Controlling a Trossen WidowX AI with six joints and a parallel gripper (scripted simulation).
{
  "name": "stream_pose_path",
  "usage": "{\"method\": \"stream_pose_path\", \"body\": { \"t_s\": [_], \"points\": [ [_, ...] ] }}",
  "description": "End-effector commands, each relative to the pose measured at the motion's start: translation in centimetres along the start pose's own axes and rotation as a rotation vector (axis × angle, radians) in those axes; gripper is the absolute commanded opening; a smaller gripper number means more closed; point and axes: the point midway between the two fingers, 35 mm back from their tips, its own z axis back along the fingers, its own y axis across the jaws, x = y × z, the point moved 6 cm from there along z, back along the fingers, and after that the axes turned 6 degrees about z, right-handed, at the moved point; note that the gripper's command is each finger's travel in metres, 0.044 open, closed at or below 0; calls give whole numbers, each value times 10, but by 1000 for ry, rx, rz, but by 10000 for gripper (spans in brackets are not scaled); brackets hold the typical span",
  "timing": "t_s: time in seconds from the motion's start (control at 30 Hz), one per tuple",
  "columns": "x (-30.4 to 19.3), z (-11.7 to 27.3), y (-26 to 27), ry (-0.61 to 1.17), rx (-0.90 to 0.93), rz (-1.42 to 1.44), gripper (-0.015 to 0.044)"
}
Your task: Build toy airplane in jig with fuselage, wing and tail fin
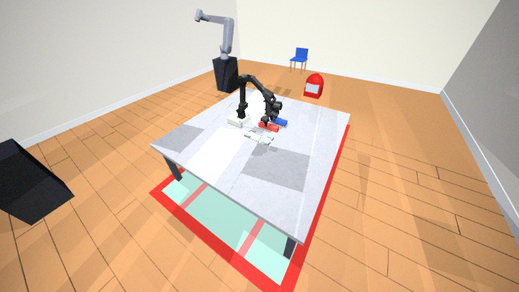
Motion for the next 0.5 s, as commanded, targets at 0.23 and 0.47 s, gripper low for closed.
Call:
{"method": "stream_pose_path", "body": {
  "t_s": [0.23,0.47],
  "points": [
    [-2,-22,1,14,5,5,440],
    [-2,-33,1,14,5,5,440]
  ]
}}
